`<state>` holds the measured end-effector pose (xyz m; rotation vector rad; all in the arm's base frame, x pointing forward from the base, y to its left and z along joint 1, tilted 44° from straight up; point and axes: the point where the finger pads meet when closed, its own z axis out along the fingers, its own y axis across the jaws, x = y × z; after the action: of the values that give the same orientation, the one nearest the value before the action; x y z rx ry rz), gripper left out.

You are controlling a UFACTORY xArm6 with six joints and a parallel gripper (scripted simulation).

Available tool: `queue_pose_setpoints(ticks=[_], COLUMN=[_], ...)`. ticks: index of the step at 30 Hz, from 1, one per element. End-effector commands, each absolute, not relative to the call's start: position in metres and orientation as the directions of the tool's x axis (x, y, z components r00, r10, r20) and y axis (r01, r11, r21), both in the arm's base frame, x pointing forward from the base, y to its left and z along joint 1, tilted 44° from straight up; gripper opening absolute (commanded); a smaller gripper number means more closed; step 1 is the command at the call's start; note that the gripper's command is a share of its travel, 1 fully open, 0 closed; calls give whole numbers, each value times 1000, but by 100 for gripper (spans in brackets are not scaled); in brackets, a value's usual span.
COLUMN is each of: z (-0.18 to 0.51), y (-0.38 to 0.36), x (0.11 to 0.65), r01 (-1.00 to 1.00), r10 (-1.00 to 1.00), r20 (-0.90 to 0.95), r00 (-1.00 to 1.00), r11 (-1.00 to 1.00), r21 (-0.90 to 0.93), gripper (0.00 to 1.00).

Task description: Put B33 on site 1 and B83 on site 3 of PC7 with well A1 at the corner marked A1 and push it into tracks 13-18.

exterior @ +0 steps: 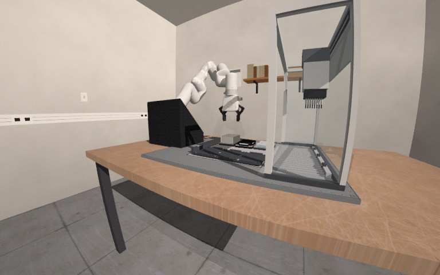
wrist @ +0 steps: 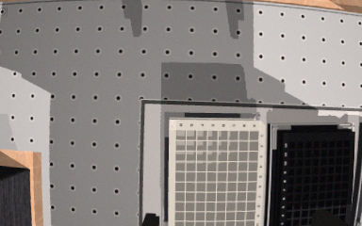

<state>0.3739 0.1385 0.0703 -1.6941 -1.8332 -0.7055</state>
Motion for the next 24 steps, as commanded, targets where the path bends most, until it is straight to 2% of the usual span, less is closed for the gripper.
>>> queue_pose_setpoints(ticks=[1, 24], z=[66, 40], y=[143, 168], x=[375, 373], r01=[997, 997], r10=[714, 714], r20=[697, 697], r00=[-64, -64], r11=[71, 71], r21=[19, 19], gripper=[100, 100])
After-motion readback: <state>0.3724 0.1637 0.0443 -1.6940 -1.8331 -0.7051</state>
